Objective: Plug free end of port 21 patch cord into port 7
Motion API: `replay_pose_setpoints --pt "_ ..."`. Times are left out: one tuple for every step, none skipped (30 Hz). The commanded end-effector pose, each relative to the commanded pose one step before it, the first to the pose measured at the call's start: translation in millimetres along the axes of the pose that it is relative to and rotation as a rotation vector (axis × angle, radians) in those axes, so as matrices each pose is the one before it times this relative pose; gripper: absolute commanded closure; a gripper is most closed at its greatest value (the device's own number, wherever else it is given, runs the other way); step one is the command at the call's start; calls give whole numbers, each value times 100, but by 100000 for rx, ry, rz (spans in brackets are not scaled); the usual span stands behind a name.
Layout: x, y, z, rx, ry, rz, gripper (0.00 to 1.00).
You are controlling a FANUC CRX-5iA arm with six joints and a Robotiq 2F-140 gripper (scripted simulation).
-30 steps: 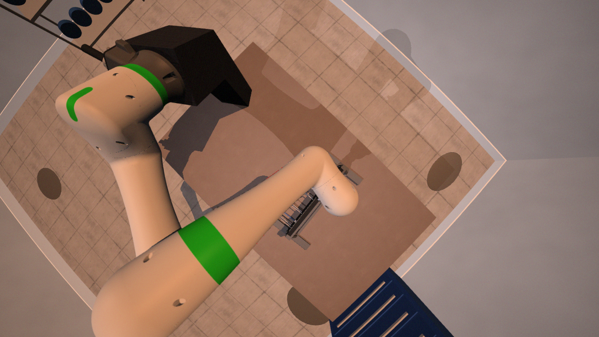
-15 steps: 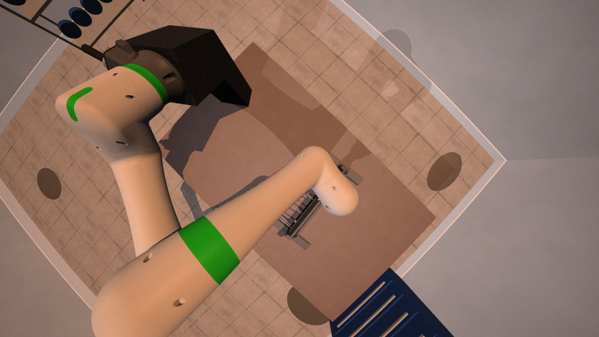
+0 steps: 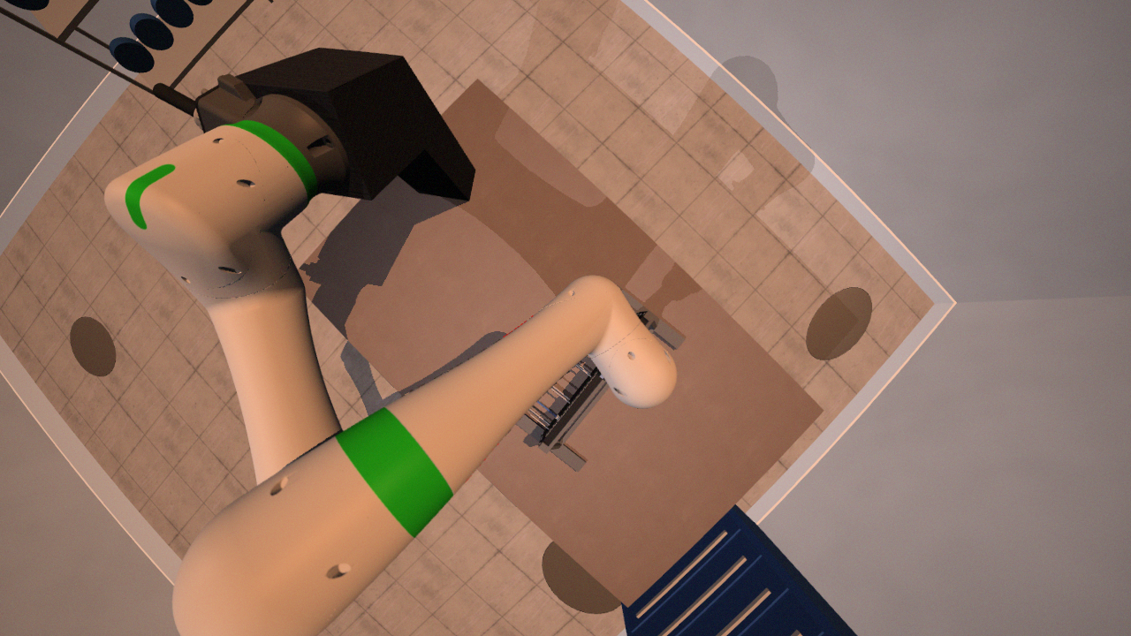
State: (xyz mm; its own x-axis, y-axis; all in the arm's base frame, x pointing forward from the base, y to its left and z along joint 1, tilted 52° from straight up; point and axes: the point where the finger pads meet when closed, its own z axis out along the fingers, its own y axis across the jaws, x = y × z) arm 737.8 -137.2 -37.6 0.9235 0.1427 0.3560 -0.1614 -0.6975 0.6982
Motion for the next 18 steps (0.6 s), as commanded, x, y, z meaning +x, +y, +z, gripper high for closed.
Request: replay_pose_setpoints --pt "16 -17 -37 25 32 0 78" --pt "0 0 0 0 0 0 78" --pt "0 0 -28 0 0 0 78" --pt "-1 0 -44 0 0 0 78" --pt "-1 0 -63 0 0 0 78" --pt "-2 0 -83 0 0 0 78" --pt "-2 0 -105 0 0 0 78" --pt "-3 0 -128 0 0 0 78" --pt "-3 0 -151 -1 0 0 78" --pt "-4 0 -174 0 0 0 78" --pt "-4 0 -196 0 0 0 78" --pt "-4 0 -218 0 0 0 78" --pt "-5 0 -239 0 0 0 78" --pt "-5 0 -257 0 0 0 78" --pt "-6 0 -275 0 0 0 78" --pt "-6 0 -290 0 0 0 78" --pt "-6 0 -303 0 0 0 78" --pt "0 0 0 0 0 0 78"
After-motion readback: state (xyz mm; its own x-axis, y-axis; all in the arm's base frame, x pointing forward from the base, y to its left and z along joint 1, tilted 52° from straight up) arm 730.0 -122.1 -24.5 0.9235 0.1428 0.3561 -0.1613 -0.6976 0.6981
